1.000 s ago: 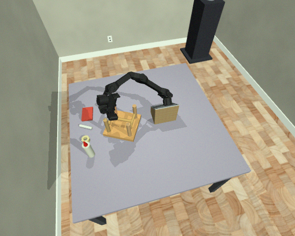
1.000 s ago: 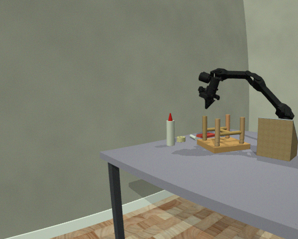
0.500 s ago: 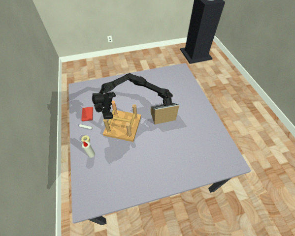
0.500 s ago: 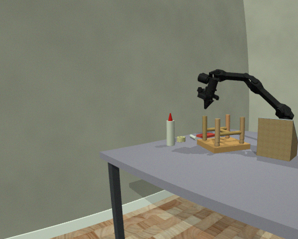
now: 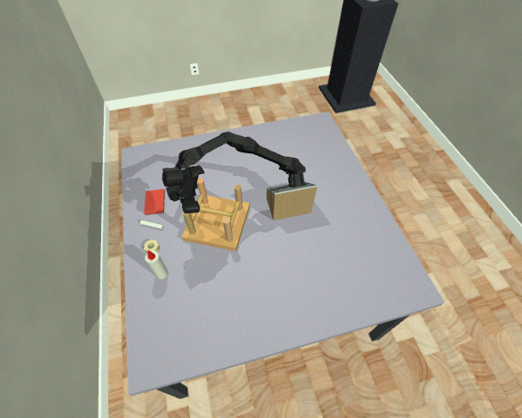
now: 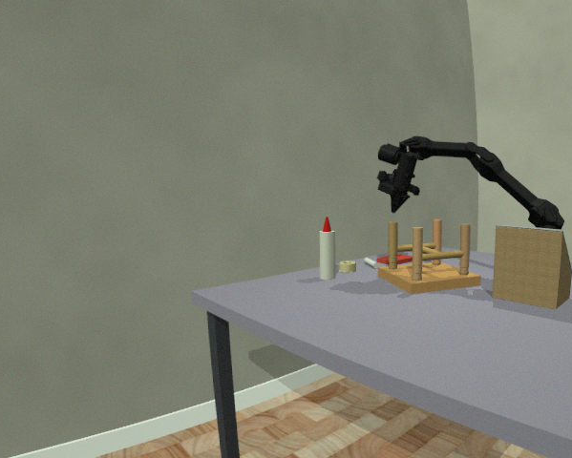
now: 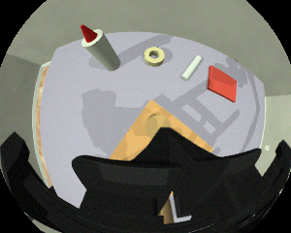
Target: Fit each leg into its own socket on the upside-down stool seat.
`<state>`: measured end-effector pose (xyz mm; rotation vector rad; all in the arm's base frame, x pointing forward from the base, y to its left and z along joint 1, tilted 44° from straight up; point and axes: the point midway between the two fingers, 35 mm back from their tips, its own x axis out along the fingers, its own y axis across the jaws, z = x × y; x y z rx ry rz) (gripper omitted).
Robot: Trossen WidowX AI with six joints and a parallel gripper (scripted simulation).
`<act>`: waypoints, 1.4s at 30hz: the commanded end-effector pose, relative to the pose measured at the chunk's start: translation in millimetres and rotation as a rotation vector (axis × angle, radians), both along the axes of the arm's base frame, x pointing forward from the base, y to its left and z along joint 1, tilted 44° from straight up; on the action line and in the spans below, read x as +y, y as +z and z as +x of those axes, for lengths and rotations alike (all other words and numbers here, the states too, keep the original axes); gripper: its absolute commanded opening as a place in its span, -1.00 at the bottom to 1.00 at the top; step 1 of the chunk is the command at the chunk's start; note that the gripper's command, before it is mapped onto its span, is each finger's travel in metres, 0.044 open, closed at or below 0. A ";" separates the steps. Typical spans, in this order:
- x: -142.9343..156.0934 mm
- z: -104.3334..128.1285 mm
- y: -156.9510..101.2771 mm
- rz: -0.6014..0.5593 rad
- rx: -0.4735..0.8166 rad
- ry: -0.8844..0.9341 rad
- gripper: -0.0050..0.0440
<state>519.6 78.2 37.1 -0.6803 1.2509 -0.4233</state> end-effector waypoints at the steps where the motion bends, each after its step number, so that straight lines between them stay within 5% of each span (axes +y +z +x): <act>1: -9.4 0.9 -14.1 -0.009 0.024 -0.013 -0.80; 42: -23.6 -1.2 -28.4 -0.018 0.055 -0.043 -0.80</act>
